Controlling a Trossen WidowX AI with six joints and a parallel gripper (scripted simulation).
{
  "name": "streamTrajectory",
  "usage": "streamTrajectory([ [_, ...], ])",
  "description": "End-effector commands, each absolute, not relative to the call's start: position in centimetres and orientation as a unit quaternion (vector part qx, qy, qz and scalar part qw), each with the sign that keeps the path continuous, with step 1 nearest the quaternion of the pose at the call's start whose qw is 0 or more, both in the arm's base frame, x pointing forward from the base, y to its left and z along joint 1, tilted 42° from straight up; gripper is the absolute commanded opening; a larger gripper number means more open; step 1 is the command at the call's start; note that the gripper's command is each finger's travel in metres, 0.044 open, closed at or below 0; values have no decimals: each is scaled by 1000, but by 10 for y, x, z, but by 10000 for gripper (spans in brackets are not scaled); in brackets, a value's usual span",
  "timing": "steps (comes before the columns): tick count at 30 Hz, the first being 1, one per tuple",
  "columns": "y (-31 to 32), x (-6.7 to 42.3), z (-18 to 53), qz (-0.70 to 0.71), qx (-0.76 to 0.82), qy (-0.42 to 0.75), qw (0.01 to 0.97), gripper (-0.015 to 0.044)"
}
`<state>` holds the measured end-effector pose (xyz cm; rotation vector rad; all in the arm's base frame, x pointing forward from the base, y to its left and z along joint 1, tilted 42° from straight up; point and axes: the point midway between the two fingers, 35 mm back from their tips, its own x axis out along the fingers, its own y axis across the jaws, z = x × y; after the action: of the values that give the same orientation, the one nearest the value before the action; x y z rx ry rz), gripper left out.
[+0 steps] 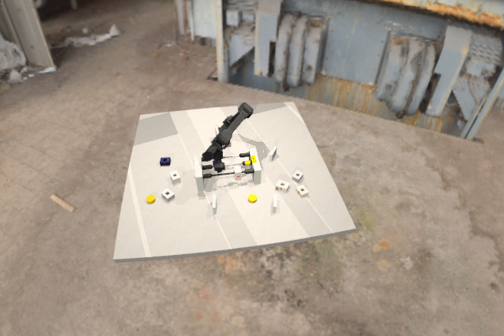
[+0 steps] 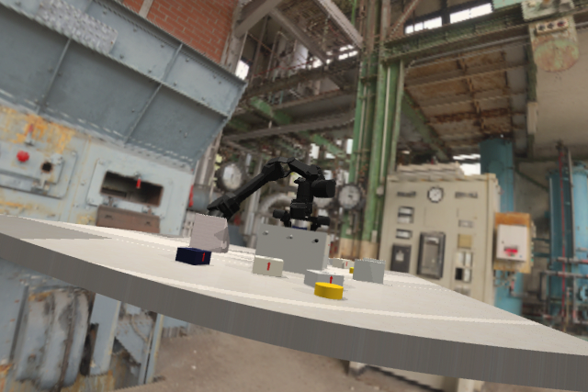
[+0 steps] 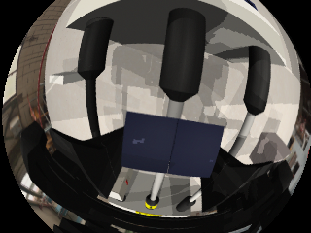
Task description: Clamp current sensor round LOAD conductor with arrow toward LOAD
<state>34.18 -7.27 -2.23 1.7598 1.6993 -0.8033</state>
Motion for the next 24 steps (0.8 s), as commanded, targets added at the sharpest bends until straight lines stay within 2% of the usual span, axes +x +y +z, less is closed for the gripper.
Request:
streamTrajectory([
  [1,-78,341,-21,-302,656,633,279,0],
  [24,-74,342,-22,-301,656,633,279,0],
])
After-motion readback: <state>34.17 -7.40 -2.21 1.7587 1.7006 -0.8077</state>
